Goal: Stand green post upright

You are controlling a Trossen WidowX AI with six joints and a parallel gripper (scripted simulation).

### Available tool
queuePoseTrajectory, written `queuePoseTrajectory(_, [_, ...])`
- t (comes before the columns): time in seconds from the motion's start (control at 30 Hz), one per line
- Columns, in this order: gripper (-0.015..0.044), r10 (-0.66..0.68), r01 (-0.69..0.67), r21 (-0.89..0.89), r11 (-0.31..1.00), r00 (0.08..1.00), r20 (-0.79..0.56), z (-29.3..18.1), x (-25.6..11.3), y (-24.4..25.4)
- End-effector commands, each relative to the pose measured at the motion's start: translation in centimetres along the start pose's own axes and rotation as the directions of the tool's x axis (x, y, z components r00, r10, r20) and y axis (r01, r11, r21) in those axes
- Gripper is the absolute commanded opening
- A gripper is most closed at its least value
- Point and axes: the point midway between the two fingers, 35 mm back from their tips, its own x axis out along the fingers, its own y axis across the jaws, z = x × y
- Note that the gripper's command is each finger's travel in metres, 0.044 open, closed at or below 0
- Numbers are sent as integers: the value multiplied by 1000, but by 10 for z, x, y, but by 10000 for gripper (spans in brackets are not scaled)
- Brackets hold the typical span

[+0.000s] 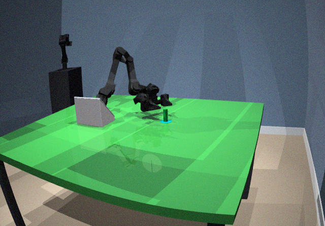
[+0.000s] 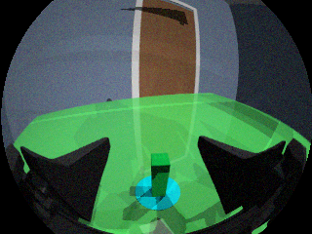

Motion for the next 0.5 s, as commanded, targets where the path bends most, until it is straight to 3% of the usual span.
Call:
queuePoseTrajectory(0.0, [400,-3,3,-3,1000,1000,-1,15,-1,0])
queuePoseTrajectory(0.47, [400,-15,14,-44,999,1000,-23,63,-5,-2])
